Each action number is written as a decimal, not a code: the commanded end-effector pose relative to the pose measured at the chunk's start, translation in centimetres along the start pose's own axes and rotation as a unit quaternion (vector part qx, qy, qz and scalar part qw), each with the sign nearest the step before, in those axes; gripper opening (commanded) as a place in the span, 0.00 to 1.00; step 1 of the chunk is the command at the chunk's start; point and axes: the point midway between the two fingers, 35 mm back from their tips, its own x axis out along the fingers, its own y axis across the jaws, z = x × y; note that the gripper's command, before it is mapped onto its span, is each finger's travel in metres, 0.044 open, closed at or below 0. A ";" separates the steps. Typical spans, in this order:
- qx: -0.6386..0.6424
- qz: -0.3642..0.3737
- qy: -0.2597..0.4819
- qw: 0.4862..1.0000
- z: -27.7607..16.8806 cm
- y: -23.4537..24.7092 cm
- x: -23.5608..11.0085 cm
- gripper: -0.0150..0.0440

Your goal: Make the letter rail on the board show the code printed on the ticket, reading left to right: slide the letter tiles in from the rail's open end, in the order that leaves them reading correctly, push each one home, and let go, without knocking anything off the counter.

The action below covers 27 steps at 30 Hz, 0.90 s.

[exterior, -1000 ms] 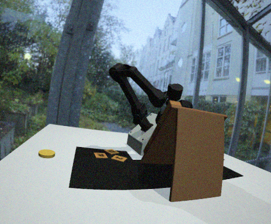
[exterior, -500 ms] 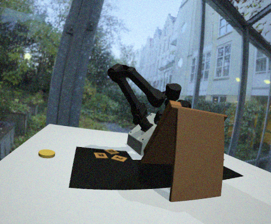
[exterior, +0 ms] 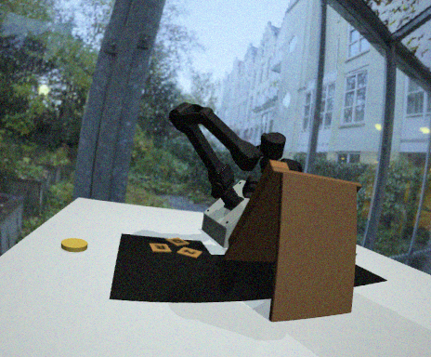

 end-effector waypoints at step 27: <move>-0.001 0.000 0.000 1.000 0.0 -1.1 0.0 0.34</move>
